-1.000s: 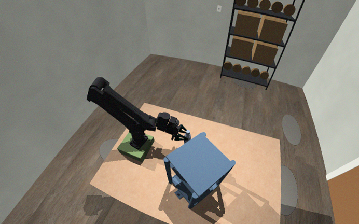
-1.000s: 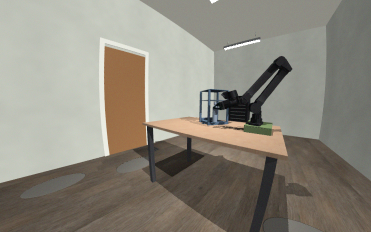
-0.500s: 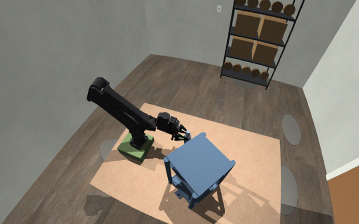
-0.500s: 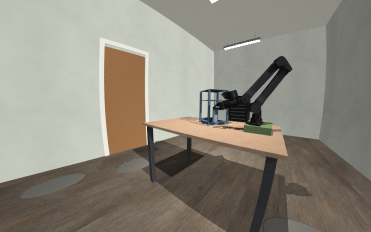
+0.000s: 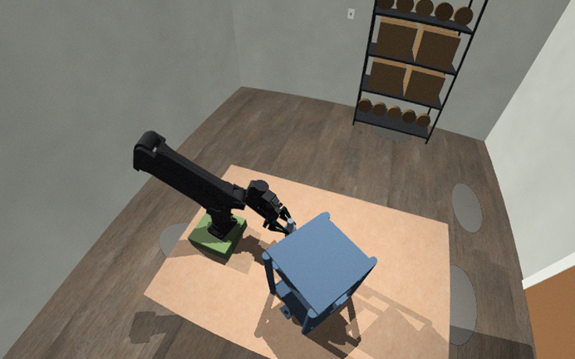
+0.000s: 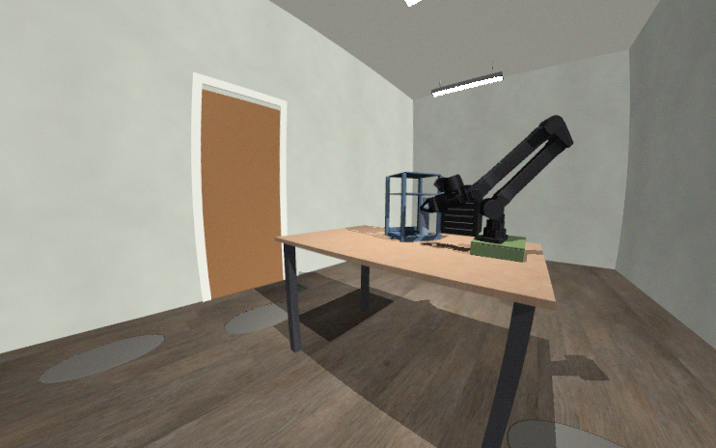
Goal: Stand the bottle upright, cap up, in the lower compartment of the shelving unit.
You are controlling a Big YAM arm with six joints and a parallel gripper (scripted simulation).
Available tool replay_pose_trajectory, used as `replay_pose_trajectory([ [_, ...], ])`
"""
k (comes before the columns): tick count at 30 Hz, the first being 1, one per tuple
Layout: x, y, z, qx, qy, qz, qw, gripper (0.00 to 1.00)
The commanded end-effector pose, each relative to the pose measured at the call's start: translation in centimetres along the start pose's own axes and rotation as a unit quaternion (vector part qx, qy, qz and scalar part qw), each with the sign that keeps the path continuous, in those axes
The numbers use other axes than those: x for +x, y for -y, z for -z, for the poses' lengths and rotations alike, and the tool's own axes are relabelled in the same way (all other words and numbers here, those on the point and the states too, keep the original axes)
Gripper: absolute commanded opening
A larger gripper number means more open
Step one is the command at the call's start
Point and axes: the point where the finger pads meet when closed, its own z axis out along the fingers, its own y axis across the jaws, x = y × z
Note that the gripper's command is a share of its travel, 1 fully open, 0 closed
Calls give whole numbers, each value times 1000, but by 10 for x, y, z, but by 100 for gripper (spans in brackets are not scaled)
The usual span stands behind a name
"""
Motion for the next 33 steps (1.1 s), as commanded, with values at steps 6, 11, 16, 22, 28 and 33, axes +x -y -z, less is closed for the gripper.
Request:
replay_pose_trajectory([
  [6, -11, -5, 1, 2, 4, -24, 1000, 31],
  [11, -18, -8, 0, -1, 11, -29, 1000, 31],
  [16, -22, -10, -1, -2, 16, -30, 999, 31],
  [22, -24, -10, -1, -3, 18, -30, 999, 31],
  [28, -24, -10, 0, 0, 18, -31, 999, 31],
  [33, -20, 0, 4, 29, 13, -38, 999, 31],
])
